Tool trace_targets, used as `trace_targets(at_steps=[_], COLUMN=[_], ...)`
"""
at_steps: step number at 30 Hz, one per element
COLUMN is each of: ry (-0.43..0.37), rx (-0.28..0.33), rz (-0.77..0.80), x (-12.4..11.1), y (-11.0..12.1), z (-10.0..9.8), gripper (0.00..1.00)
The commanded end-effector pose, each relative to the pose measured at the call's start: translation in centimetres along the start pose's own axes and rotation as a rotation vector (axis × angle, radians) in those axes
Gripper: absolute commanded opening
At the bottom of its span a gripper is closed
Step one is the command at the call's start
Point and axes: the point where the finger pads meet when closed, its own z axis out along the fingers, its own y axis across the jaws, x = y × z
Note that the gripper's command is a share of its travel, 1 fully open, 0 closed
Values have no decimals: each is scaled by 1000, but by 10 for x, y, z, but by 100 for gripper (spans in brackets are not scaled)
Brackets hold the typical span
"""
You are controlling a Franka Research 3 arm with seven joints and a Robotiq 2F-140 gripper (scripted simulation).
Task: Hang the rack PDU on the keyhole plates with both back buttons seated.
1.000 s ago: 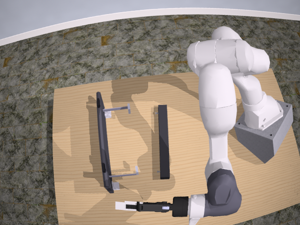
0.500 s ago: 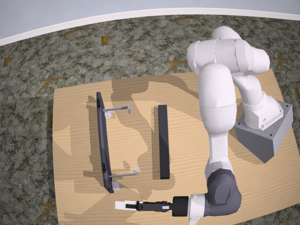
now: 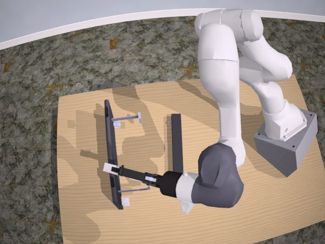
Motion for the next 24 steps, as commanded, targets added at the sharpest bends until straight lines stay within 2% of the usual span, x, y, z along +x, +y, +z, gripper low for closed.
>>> trace_targets(at_steps=[1,2,4,5,8,9,11,12,15,16,18,19,22,23,24], ry=[-7,-19,-19,-26,-26,-25,-25,-16,-16,0,0,23,23,51,51], rx=[99,181,181,267,267,355,355,443,443,529,529,612,612,690,690], rz=[-135,-150,-150,-163,-163,-173,-173,-180,-180,-184,-184,-185,-185,-182,-182], x=[-19,-43,-43,-68,-68,-91,-91,-112,-112,-132,-132,-149,-149,-164,-164], y=[-19,-29,-29,-41,-41,-54,-54,-67,-67,-80,-80,-93,-93,-105,-105], z=[5,12,12,16,16,18,18,17,17,13,13,7,7,-1,-1], gripper=[100,100,100,100,100,100,100,100,100,100,100,100,100,100,100])
